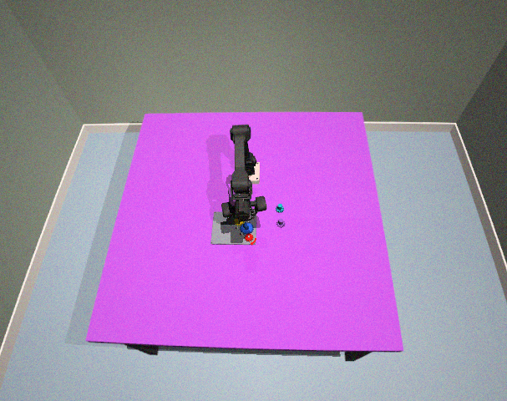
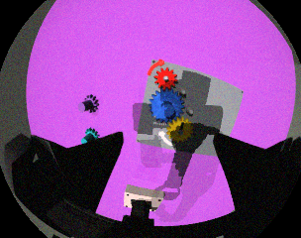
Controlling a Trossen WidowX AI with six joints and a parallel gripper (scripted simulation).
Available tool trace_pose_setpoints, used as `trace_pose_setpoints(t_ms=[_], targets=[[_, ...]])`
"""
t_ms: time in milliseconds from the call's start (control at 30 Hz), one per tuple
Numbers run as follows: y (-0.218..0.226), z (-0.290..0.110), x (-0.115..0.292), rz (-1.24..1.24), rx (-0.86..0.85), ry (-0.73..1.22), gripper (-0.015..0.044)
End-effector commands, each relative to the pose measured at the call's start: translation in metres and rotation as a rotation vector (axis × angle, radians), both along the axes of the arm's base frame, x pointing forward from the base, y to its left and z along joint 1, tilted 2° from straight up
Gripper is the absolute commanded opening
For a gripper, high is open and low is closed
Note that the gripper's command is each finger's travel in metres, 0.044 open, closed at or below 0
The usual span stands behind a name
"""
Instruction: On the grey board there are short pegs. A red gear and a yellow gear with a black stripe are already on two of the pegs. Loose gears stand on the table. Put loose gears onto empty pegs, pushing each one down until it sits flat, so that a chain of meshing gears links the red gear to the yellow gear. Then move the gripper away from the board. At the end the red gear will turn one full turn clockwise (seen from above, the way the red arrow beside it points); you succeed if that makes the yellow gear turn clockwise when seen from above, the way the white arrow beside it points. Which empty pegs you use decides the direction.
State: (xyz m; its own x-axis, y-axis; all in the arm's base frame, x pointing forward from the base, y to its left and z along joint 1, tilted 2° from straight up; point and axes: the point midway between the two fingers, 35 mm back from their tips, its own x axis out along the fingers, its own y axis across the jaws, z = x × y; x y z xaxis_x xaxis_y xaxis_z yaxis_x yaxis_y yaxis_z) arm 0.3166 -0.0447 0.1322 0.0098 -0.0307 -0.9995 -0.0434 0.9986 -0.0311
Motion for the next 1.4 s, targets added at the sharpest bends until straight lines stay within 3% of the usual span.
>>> trace_pose_setpoints(t_ms=[0, 1233, 1367], targets=[[0.0, 0.002, 0.0, -0.004, 0.0, -0.002, 0.044], [0.0, 0.002, 0.0, -0.004, 0.0, -0.002, 0.044], [0.04, 0.007, 0.003, -0.004, 0.005, -0.003, 0.044]])
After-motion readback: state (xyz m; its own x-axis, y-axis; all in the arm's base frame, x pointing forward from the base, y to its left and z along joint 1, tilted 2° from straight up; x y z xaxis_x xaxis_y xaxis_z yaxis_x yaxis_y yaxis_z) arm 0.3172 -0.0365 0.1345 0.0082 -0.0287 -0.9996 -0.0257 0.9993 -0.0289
